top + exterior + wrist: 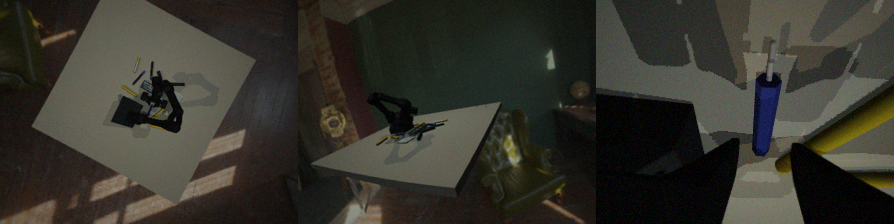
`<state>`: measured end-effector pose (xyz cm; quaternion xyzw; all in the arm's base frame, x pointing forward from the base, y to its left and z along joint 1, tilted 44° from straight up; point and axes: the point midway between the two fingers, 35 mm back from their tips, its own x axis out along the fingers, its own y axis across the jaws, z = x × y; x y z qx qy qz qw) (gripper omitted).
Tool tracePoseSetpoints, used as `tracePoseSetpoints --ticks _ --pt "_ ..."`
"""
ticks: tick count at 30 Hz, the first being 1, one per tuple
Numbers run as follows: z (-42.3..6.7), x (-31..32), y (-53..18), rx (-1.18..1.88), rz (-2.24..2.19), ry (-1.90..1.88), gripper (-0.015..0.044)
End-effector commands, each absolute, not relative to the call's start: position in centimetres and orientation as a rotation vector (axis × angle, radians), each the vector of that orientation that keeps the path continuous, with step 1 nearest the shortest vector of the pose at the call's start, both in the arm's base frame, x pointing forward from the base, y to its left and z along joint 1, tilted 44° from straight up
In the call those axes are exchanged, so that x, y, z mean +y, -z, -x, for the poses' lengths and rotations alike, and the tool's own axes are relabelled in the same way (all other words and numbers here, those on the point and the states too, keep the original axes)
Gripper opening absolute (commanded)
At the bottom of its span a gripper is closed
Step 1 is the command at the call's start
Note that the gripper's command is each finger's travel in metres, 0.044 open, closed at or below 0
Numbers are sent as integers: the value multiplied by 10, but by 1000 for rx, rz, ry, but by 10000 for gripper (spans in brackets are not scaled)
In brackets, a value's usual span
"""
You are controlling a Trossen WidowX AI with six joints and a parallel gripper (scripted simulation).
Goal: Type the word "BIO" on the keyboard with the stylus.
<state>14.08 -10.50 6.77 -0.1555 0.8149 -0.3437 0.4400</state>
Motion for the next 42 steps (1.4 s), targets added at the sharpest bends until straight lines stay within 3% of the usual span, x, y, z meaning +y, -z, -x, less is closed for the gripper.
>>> tracePoseSetpoints --ticks 1,42 --pt "-140 -108 -65 2027 395 852 150" --pt "-138 -130 -43 2027 396 854 150"
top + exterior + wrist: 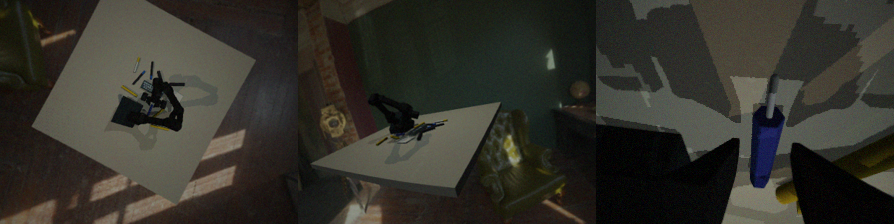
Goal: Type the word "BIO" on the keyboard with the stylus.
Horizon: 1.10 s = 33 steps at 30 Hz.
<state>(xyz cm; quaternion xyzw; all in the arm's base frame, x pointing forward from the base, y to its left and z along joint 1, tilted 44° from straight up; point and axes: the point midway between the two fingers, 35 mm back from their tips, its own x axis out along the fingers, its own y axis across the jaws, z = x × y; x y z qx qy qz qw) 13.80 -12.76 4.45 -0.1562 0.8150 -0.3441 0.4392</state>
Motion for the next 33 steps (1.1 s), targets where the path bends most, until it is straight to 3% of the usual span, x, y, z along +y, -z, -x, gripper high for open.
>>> tracePoseSetpoints --ticks 1,14,19,33 --pt "-138 -131 -42 2027 396 854 150" --pt "-137 -136 -36 2027 396 854 150" --pt "-137 -135 -37 2026 388 856 19" --pt "-141 -105 -67 2028 386 851 0"
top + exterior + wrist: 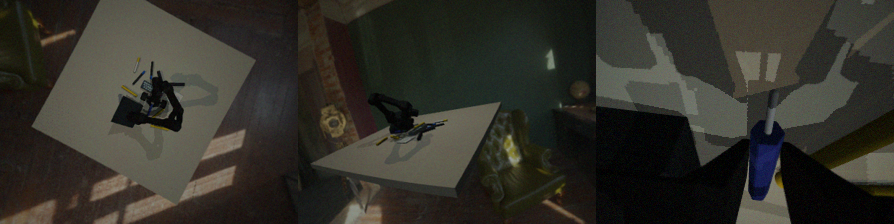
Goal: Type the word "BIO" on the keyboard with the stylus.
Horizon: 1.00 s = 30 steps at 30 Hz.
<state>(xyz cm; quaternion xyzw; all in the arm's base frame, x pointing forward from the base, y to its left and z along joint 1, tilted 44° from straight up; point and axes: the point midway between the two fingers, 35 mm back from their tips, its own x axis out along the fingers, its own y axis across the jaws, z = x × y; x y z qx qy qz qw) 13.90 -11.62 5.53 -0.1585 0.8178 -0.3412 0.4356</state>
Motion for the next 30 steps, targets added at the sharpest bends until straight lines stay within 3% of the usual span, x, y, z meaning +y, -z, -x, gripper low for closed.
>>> tracePoseSetpoints --ticks 1,9,30 --pt "-141 -102 -70 2029 387 851 0" --pt "-141 -103 -70 2034 420 829 0" --pt "-157 -122 -78 2118 1196 237 0"
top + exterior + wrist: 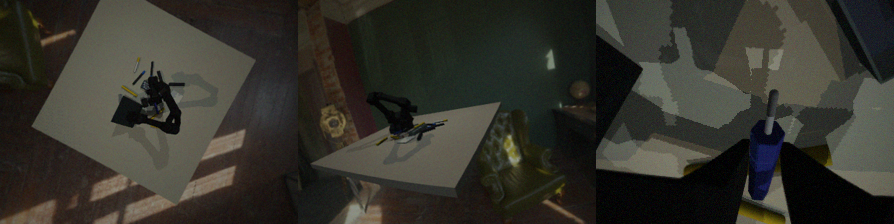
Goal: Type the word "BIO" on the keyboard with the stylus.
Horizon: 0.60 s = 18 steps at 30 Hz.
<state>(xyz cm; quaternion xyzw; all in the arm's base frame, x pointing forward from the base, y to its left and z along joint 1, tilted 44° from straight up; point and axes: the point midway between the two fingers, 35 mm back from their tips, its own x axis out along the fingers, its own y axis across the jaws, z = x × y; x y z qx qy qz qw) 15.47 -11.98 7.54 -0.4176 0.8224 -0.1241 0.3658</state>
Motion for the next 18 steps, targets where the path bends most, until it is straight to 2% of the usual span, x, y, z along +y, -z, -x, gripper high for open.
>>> tracePoseSetpoints --ticks 1,18 --pt "-158 -123 -78 2121 1233 211 0" --pt "-174 -128 -92 2160 1862 -223 0"
